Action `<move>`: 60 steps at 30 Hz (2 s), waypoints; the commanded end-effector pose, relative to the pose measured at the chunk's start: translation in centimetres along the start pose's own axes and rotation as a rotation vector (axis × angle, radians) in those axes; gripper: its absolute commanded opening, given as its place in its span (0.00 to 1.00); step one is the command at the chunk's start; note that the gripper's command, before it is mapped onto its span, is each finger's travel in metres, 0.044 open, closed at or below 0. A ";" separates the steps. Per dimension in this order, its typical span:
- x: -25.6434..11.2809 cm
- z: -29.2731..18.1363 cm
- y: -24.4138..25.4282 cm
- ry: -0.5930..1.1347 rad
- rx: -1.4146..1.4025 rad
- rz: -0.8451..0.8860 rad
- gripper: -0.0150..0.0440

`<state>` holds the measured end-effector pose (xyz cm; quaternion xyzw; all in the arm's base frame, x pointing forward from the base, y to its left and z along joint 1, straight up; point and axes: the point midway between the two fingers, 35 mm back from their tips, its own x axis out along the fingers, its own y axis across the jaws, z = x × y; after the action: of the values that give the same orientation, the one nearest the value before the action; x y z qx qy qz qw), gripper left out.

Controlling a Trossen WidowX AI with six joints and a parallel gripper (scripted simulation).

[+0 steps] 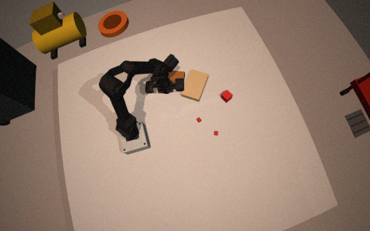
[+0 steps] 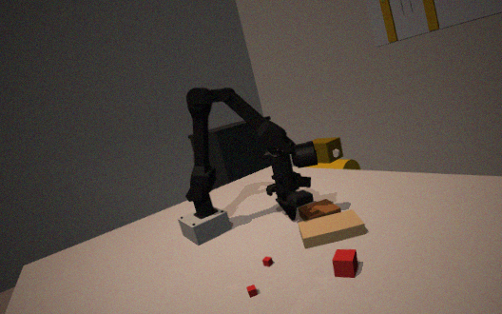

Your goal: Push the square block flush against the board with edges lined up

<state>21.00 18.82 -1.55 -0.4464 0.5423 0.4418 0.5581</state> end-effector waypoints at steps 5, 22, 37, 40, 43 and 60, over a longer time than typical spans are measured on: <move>0.0 -1.3 0.0 -0.006 -0.005 0.000 0.25; -5.4 -2.6 0.1 -0.005 -0.005 0.000 0.25; -6.8 4.7 -4.5 -0.011 0.083 -0.002 0.25; -6.9 7.2 -5.8 -0.013 0.113 -0.003 0.25; -6.7 9.6 -7.1 -0.014 0.142 -0.004 0.25; -0.4 13.9 -8.9 -0.017 0.195 -0.005 0.25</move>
<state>32.91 30.67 1.76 -0.3892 0.5670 0.3917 0.6112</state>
